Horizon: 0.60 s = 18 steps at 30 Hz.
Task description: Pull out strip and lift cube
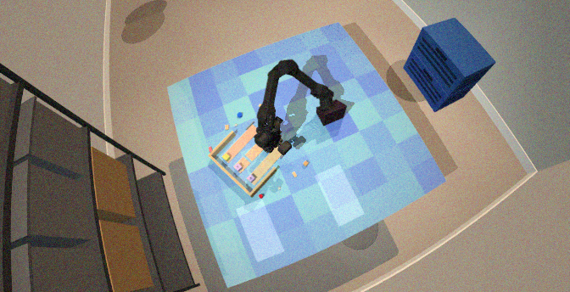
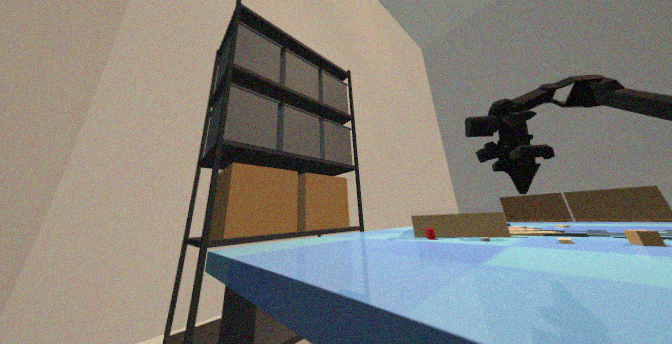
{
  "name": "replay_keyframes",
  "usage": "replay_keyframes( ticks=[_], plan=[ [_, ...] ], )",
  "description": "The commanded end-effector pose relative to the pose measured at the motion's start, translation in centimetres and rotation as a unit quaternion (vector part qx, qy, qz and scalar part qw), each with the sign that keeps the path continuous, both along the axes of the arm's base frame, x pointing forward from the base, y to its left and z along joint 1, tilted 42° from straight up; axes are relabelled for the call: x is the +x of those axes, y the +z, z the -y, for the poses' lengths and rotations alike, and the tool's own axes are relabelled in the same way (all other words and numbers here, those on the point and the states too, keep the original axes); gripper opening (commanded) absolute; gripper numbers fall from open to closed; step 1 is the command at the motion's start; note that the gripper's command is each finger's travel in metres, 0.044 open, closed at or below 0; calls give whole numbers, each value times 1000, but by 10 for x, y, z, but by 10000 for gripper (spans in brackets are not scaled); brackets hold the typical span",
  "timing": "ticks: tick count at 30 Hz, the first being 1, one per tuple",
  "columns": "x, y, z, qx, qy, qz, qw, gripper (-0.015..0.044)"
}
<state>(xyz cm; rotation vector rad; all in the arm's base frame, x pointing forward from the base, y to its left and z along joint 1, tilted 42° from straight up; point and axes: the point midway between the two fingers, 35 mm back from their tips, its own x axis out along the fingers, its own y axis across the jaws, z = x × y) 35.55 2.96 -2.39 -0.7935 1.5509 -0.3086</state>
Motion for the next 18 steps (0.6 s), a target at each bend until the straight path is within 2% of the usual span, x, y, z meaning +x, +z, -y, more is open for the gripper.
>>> replay_keyframes(
  ticks=[1, 18],
  plan=[
    [-4, -14, 8, -10, -29, -60, 998, 0],
    [-4, -33, 16, -9, -29, -60, 998, 0]
  ],
)
